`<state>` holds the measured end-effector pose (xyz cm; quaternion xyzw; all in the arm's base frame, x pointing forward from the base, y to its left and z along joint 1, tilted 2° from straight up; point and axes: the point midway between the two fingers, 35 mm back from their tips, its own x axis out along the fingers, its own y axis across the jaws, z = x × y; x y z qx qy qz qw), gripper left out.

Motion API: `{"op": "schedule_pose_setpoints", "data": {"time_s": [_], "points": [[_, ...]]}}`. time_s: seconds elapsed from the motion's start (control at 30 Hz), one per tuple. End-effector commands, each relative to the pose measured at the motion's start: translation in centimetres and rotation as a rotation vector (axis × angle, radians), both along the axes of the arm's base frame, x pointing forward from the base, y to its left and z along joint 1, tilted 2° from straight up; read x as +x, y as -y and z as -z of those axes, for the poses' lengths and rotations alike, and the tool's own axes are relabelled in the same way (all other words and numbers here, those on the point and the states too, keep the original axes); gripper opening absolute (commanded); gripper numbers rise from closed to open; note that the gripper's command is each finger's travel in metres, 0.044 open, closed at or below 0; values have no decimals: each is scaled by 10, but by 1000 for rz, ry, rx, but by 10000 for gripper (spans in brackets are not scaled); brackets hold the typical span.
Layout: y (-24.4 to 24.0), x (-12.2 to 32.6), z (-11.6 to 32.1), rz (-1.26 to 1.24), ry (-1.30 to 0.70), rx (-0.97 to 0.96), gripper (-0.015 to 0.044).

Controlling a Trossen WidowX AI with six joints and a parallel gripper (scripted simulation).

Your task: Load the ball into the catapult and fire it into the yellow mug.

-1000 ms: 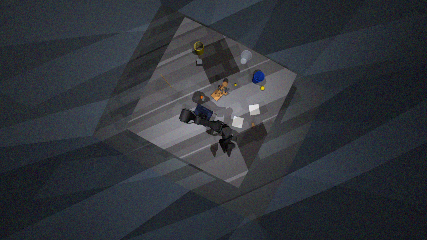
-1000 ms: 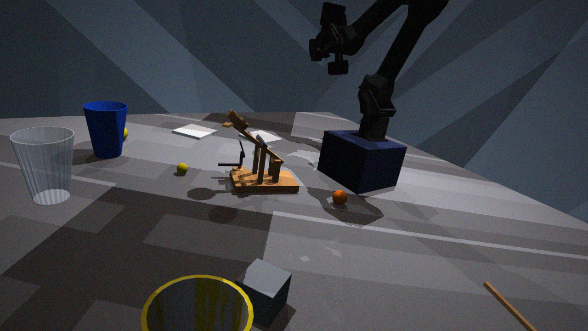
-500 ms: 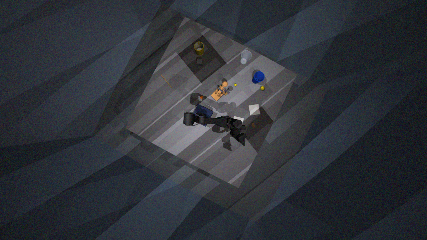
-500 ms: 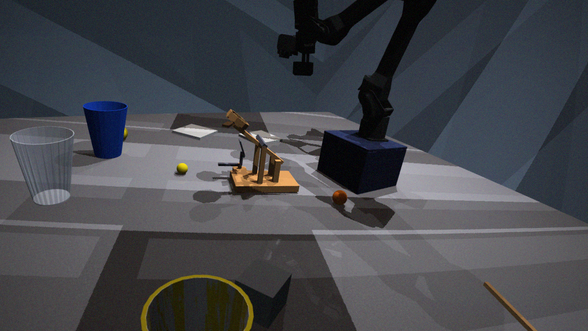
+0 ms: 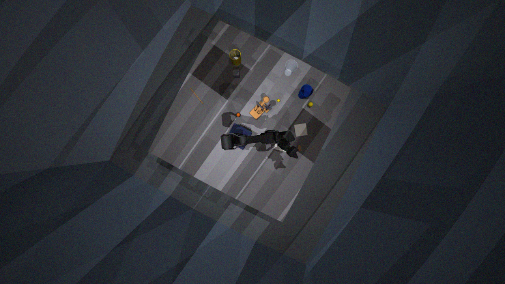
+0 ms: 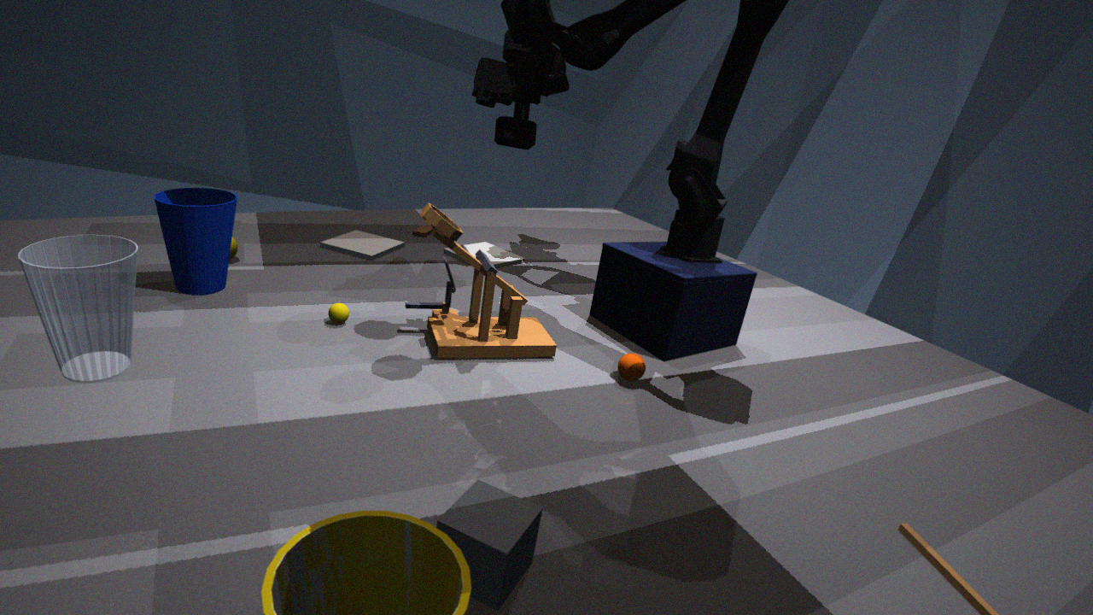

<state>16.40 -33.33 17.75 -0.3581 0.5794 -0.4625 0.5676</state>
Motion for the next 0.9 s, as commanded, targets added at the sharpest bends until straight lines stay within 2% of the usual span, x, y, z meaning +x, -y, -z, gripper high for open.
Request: {"op": "schedule_pose_setpoints", "data": {"time_s": [0.0,0.3,0.53,0.87], "points": [[-6,20,10,-50,36,48,440],[-37,74,30,-182,131,195,440],[-81,120,50,-278,214,379,440],[-157,163,74,-322,279,663,440]]}}
